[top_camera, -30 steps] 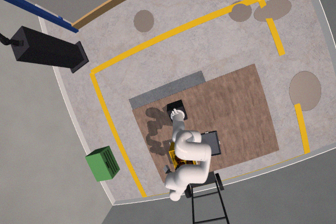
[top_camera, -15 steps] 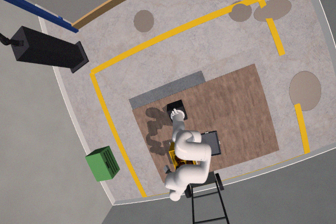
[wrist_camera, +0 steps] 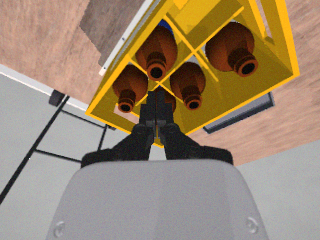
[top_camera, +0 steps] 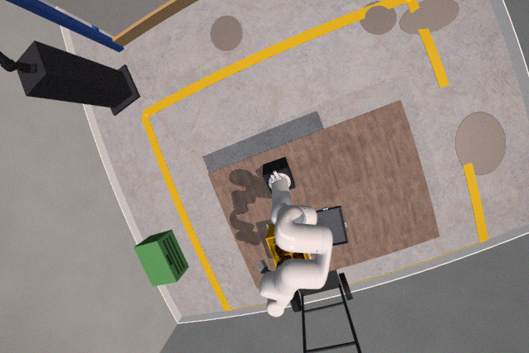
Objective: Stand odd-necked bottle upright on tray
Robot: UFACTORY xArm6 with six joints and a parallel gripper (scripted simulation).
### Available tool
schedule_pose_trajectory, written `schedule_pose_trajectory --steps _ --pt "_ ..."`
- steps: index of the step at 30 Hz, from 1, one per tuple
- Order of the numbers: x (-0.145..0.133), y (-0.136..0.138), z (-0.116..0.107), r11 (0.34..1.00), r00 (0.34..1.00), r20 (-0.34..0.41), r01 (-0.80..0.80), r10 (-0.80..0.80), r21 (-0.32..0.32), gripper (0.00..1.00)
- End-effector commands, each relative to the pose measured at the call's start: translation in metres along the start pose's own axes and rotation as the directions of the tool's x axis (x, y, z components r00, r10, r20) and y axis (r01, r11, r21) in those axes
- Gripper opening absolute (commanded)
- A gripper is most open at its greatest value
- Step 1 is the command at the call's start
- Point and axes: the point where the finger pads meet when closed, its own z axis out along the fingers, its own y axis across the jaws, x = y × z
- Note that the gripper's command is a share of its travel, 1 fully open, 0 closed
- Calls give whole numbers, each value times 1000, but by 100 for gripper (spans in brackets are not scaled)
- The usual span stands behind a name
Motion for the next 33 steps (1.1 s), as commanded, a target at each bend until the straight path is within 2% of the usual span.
schedule_pose_trajectory --steps 1,3,9,16,17,33 --pt "-15 12 -1 1000 1000 -1 1 -1 1 0" --pt "-34 30 0 1000 1000 -2 1 -1 0 0" --pt "-62 61 -1 1000 1000 1 1 -1 3 0" --pt "-63 63 -1 1000 1000 1 1 -1 4 0" --pt "-63 63 -1 1000 1000 1 1 -1 4 65" --pt "-63 63 -1 1000 1000 1 1 -1 4 65"
